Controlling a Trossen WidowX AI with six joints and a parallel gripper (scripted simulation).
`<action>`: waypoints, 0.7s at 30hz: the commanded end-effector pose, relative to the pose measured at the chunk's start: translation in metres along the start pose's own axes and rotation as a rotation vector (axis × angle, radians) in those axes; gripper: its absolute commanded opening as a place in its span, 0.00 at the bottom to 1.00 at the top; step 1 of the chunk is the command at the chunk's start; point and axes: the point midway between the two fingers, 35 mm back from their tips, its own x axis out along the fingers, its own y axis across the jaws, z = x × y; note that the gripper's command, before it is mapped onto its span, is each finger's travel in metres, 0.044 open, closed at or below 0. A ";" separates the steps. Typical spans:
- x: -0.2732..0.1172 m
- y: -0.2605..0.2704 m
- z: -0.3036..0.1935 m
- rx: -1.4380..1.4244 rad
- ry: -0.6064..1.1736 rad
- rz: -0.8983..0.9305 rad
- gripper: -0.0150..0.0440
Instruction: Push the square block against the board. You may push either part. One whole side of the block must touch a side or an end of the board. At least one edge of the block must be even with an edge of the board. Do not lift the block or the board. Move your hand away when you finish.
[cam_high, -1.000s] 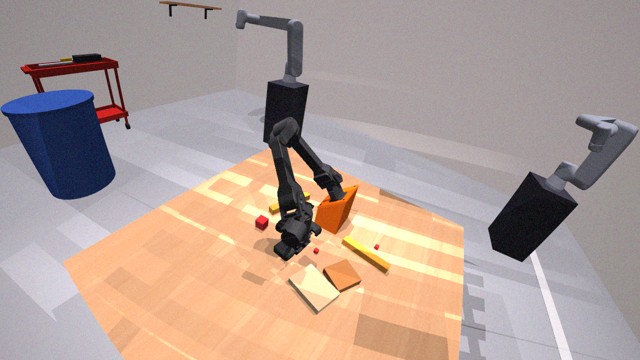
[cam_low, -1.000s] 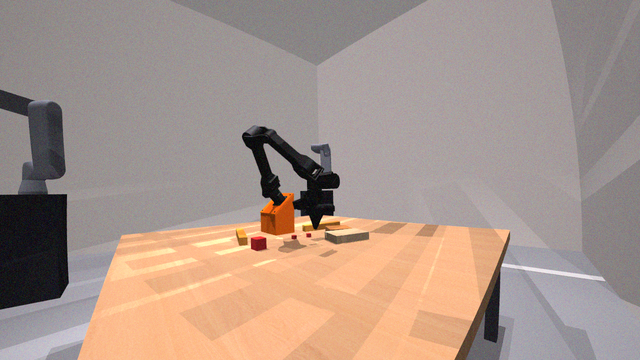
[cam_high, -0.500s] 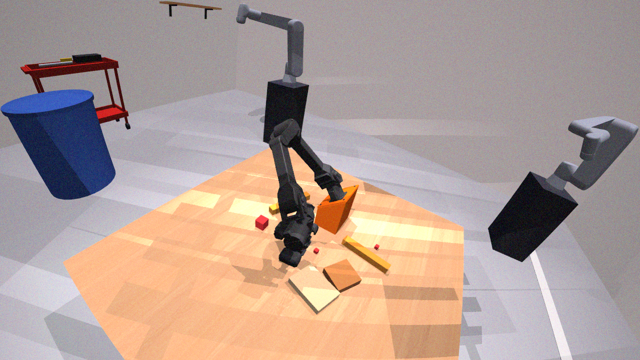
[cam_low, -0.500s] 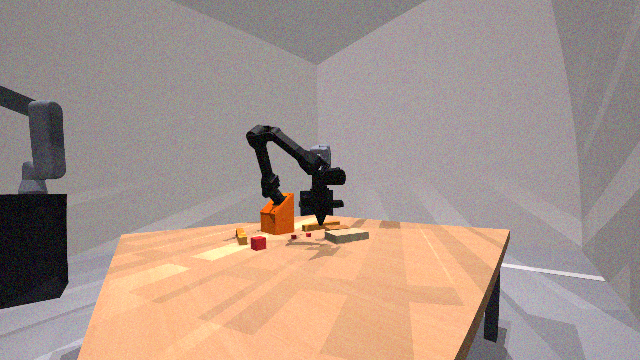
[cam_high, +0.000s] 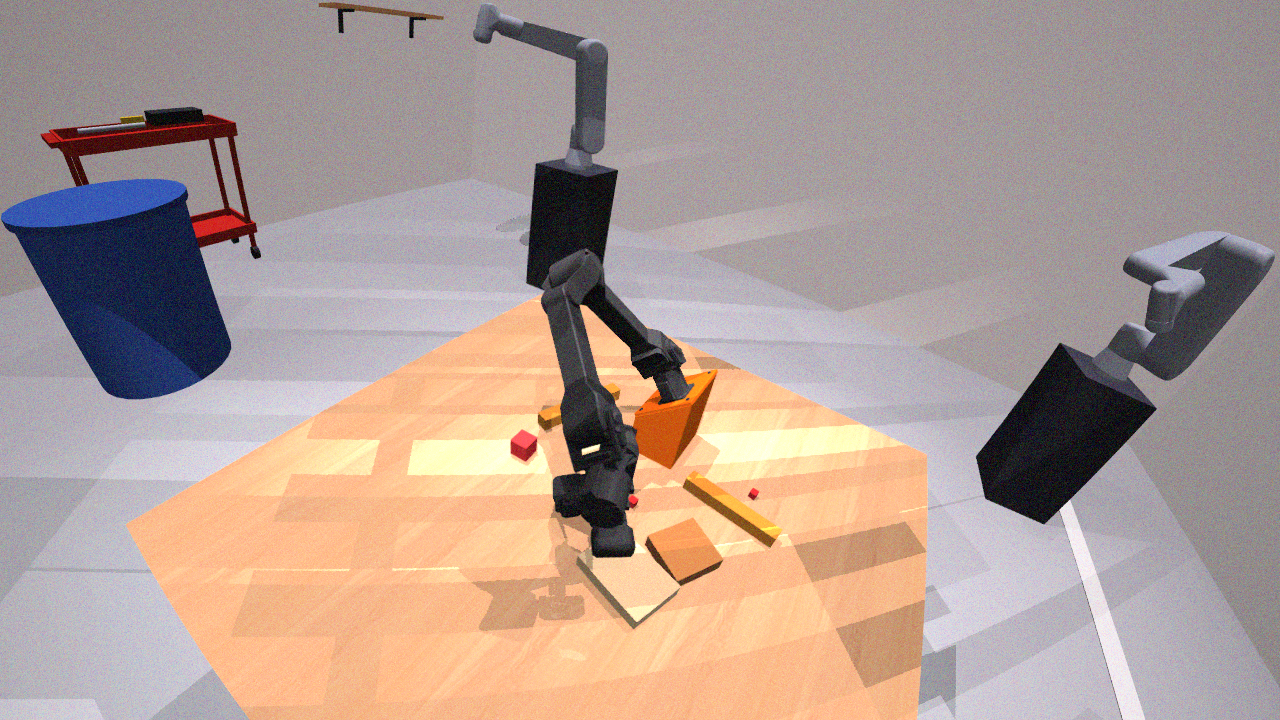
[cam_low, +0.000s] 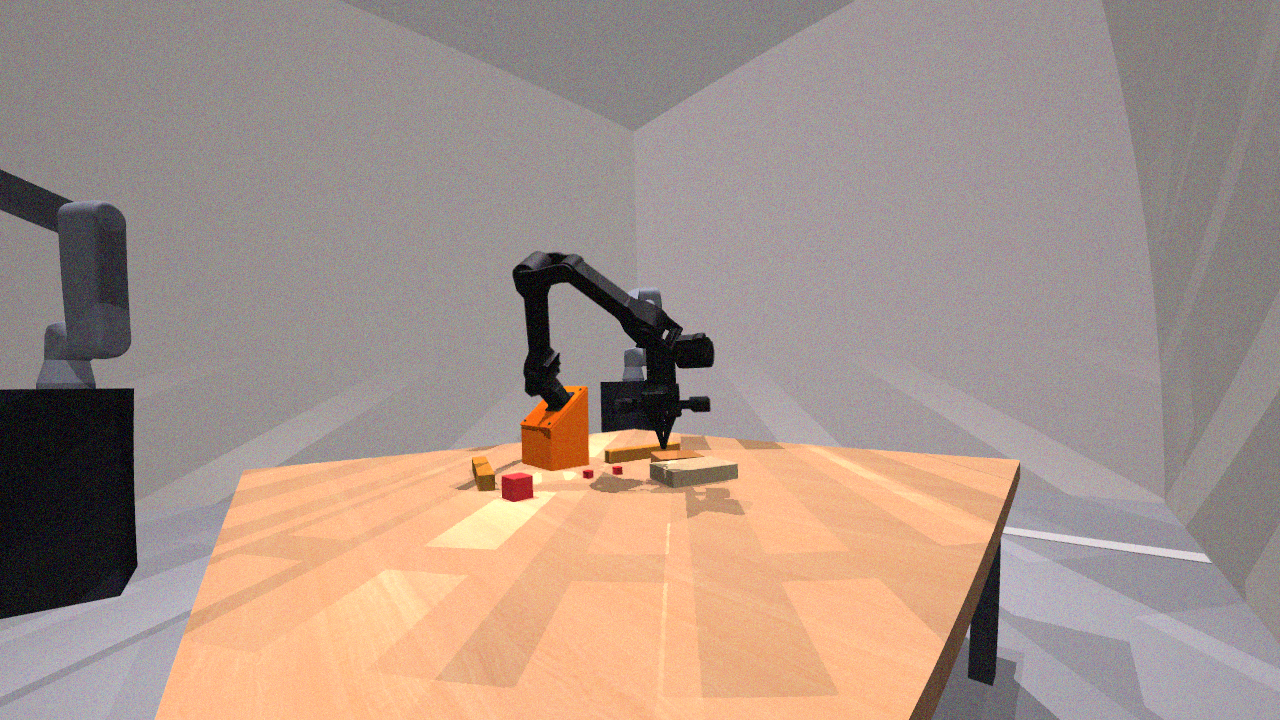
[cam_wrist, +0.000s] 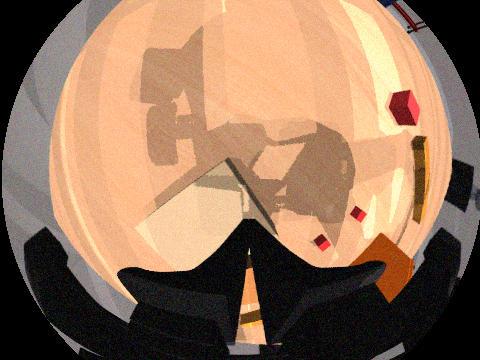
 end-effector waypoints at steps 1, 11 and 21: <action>0.000 0.011 -0.004 -0.142 0.005 -0.002 0.25; -0.001 0.038 -0.015 -0.489 0.007 0.002 0.25; -0.001 0.063 -0.029 -0.835 0.007 0.005 0.25</action>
